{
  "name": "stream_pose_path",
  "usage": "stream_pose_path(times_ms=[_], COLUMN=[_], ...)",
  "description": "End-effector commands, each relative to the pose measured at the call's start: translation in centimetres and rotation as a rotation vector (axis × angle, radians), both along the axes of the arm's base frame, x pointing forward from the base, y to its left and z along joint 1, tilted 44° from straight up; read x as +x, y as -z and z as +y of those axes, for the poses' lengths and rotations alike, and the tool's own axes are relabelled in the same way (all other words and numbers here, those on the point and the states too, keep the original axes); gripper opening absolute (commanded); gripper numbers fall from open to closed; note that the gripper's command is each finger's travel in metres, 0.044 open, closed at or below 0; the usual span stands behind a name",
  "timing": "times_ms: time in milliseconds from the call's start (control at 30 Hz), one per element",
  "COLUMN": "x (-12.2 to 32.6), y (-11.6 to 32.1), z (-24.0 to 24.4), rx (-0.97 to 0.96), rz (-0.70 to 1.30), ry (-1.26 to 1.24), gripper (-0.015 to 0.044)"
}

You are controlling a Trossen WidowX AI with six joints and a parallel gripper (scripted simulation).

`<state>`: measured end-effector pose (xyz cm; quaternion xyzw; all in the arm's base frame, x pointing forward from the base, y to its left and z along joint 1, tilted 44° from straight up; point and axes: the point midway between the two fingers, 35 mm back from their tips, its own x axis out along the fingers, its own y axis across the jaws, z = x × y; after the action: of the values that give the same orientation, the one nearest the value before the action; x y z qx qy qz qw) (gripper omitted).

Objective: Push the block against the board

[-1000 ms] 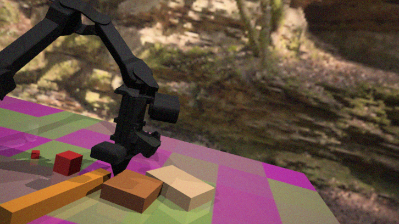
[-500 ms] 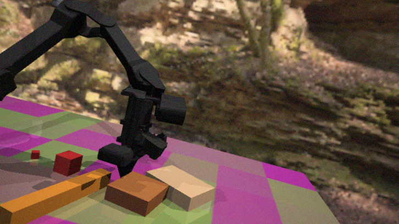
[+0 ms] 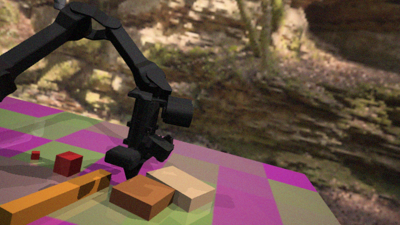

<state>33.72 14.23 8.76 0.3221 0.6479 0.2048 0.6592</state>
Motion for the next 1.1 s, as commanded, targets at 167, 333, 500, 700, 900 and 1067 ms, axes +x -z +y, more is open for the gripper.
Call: stream_pose_path(times_ms=[167,333,500,700,900,1067], x=[1.2,1.7,2.2,2.8,2.5,1.7], y=[0.2,0.2,0.3,0.4,0.4,0.3], z=[-0.3,-0.4,-0.5,-0.7,-0.6,-0.5], rx=[-0.001,-0.001,-0.001,-0.001,-0.001,-0.001], rz=[-0.006,-0.006,-0.006,-0.006,-0.006,-0.006], ry=[-0.002,-0.002,-0.002,-0.002,-0.002,-0.002], gripper=[0.0,0.0,0.0,0.0,0.0,0.0])
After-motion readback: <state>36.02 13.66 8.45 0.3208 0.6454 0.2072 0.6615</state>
